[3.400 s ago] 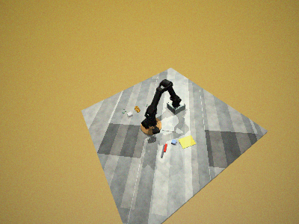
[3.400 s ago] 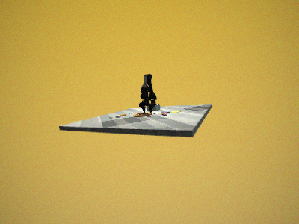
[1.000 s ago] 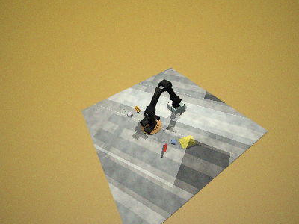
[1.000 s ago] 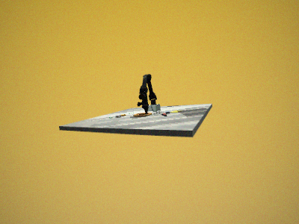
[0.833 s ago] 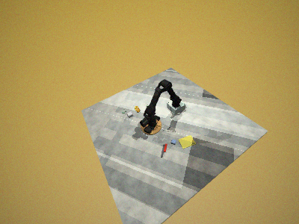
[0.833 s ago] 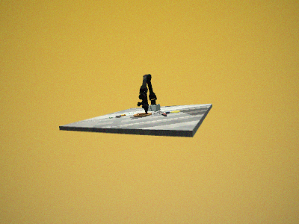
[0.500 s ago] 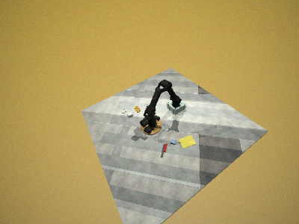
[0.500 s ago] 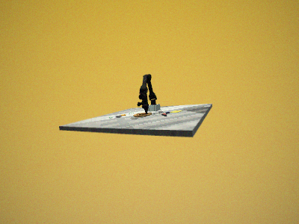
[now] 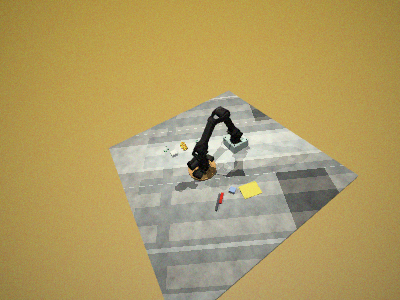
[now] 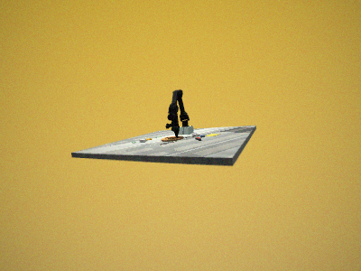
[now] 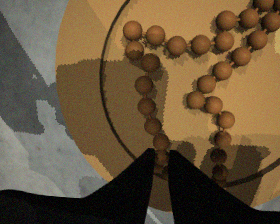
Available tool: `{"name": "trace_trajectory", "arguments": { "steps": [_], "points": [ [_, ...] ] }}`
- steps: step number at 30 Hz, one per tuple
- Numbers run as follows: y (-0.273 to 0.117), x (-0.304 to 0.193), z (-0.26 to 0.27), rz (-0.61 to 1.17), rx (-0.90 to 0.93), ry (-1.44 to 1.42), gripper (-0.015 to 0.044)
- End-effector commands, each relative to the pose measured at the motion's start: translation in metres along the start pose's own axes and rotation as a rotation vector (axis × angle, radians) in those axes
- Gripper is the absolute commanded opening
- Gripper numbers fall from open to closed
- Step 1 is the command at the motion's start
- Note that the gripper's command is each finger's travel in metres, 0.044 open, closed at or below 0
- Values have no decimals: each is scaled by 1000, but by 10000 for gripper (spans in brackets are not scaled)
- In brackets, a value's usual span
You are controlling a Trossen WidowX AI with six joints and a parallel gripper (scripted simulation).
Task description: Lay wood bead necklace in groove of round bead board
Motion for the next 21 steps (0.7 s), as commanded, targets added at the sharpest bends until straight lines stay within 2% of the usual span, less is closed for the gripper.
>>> {"name": "trace_trajectory", "arguments": {
  "steps": [1, 21],
  "points": [
    [0, 0, 0, 0, 0, 0, 0],
    [-6, -4, 12, -1, -3, 5, 0]
  ]
}}
Point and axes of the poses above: the point midway between the two fingers, 35 mm back from their tips, its own y axis out along the fingers, its own z axis across the jaws, x = y × z, the point moved 1 cm from there along -y, back along the fingers, and after that the axes turned 3 degrees about y, right-handed, at the moved point
